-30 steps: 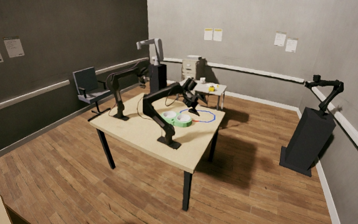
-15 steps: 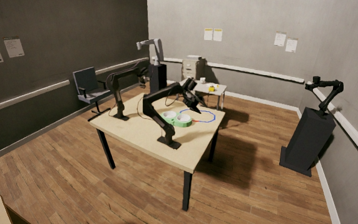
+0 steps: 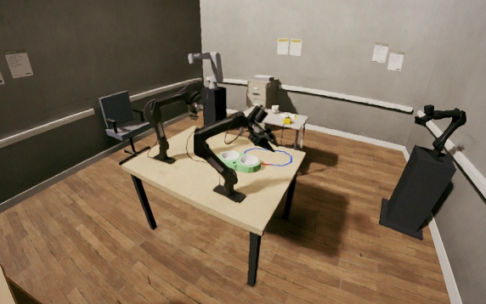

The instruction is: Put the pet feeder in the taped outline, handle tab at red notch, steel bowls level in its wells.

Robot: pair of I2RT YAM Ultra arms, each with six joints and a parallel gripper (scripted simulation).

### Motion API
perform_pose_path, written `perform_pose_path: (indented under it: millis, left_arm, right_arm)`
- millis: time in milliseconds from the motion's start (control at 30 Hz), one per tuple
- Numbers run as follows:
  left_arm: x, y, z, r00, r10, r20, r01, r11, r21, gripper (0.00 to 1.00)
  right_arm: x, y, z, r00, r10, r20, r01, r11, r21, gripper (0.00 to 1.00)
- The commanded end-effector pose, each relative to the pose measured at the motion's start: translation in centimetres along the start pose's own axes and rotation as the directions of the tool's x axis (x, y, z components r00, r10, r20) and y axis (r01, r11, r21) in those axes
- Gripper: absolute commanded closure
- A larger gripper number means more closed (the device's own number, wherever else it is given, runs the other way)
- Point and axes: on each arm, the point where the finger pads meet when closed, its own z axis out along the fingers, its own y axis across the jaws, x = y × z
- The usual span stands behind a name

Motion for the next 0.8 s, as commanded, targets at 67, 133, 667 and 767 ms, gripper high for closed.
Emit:
perform_pose_path:
  millis: [67,133,667,767]
  left_arm:
    - [-0.3,1.4,-0.8,0.990,-0.112,0.082,0.114,0.993,-0.025,0.00]
    - [-0.8,1.6,-0.4,0.981,-0.158,0.109,0.161,0.987,-0.021,0.00]
    - [-1.5,6.2,-0.9,0.791,-0.485,0.372,0.519,0.855,0.010,0.00]
    - [-1.5,7.2,-1.3,0.732,-0.532,0.425,0.577,0.816,0.029,0.00]
  right_arm:
    - [3.7,-0.8,0.2,0.993,-0.058,-0.107,0.061,0.998,0.029,0.70]
    - [5.7,-1.9,0.0,0.980,-0.102,-0.172,0.112,0.992,0.049,0.70]
    - [20.0,-9.6,-7.1,0.696,-0.333,-0.635,0.452,0.892,0.027,0.70]
    - [22.0,-11.9,-9.4,0.605,-0.369,-0.705,0.523,0.853,0.003,0.70]
